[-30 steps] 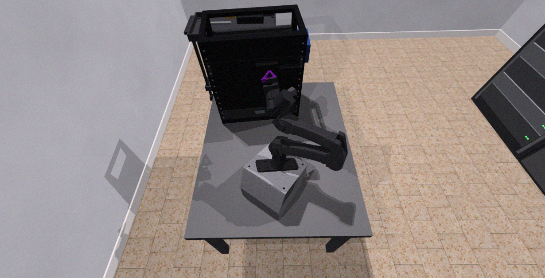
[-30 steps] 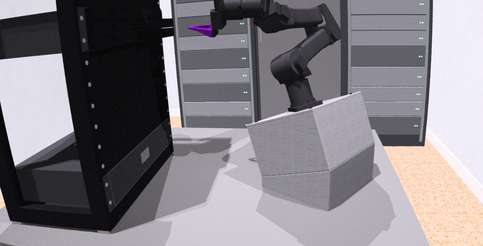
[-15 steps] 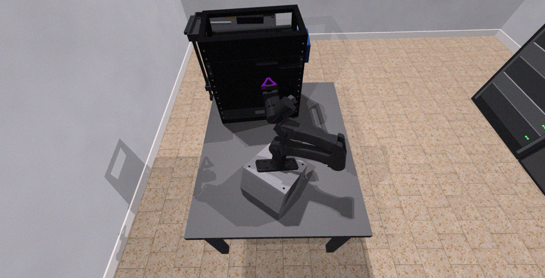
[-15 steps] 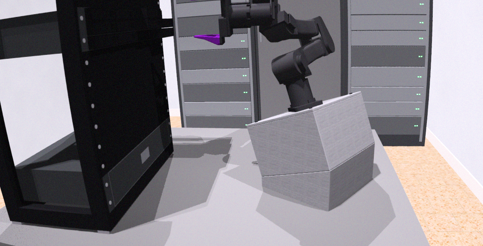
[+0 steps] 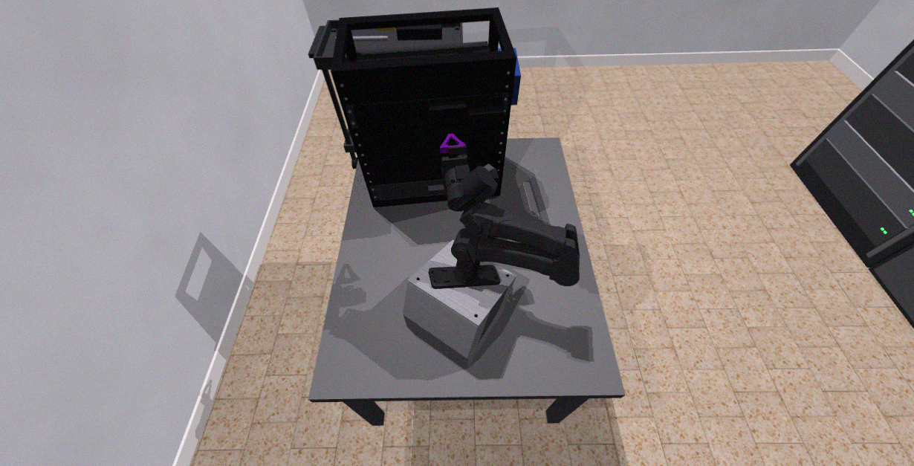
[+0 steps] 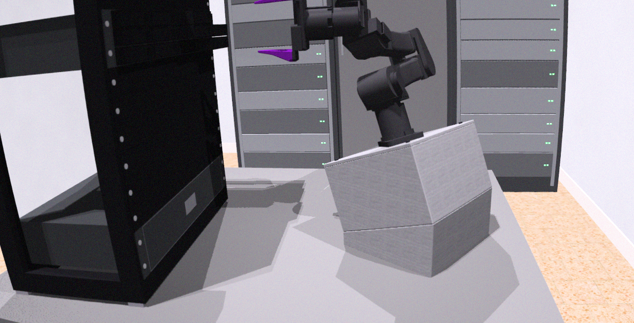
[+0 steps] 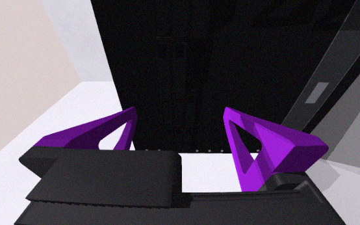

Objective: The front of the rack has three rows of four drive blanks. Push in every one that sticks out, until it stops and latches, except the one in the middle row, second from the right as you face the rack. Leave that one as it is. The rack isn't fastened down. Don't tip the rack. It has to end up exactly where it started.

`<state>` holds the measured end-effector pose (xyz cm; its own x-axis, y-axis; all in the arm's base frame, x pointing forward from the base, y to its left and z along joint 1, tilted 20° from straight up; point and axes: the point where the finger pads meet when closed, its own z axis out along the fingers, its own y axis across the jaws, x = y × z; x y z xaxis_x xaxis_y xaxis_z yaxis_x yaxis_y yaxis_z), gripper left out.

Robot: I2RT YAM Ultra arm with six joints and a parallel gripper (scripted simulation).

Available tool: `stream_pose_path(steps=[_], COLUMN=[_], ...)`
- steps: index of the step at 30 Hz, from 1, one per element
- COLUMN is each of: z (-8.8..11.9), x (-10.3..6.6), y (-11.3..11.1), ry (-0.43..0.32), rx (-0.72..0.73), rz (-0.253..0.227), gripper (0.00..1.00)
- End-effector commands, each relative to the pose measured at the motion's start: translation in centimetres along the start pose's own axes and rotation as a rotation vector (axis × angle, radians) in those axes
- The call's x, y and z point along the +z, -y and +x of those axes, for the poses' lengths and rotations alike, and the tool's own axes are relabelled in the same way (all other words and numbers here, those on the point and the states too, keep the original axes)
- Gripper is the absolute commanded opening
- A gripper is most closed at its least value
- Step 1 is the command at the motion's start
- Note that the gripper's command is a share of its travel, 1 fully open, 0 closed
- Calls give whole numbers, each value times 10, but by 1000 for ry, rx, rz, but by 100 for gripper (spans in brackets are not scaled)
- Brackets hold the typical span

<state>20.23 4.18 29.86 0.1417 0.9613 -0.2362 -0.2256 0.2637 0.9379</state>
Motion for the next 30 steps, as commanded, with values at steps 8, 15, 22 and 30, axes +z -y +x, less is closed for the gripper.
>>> stream_pose_path(steps=[8,15,22,30], z=[0,0,0,-11], x=[-3,-3,-3,2], y=[2,2,2,-10], ry=[-4,-4,-4,15], rx=[23,23,23,44], rz=[-10,-10,-10,-19], gripper=[100,100,100,100])
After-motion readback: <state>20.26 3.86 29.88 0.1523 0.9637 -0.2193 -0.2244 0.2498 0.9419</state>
